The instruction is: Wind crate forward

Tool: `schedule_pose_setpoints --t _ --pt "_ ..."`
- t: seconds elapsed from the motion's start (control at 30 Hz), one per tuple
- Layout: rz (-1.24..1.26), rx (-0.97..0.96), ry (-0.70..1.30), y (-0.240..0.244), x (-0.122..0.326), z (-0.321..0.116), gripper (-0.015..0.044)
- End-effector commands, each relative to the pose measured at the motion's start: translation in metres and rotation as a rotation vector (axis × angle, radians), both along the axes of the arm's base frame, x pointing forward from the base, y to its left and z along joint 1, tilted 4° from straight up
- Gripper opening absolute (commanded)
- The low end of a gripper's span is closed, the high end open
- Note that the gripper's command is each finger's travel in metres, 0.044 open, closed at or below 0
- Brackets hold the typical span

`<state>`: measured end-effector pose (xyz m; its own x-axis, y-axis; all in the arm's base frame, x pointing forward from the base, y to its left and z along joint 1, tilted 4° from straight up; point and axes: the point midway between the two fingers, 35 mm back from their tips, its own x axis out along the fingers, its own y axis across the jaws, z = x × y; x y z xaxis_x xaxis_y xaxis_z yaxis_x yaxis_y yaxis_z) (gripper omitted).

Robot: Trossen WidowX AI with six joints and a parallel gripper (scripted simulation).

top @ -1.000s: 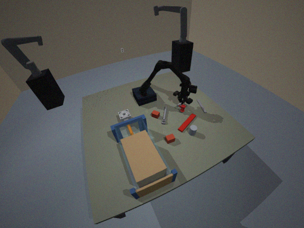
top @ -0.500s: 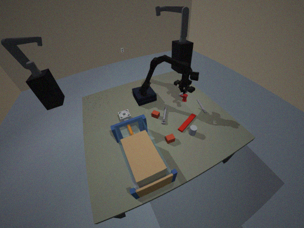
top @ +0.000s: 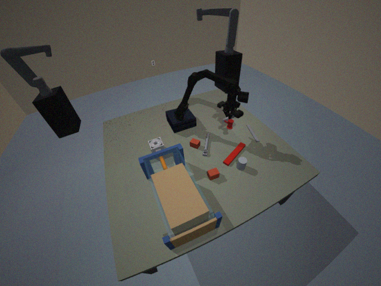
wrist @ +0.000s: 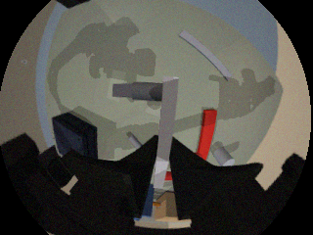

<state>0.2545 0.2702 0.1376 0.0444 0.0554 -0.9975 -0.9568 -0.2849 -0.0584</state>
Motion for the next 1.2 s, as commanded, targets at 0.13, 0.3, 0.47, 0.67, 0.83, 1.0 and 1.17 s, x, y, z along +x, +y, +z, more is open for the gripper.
schedule_pose_setpoints --t 0.13,0.3,0.47,0.67,0.83,1.0,1.17 --pt "-0.178 0.010 -0.004 -0.039 0.026 0.002 0.0000" --pt "-0.288 0.011 -0.001 -0.065 0.039 0.001 0.0000" --pt "-0.396 0.012 0.003 -0.091 0.050 0.001 0.0000" --pt "-0.527 0.014 0.010 -0.124 0.059 0.000 0.0000" --pt "-0.632 0.017 0.016 -0.152 0.065 -0.001 0.0000" --pt "-0.734 0.021 0.022 -0.180 0.068 -0.003 0.0000" --pt "-0.840 0.022 0.027 -0.209 0.069 -0.004 0.0000"
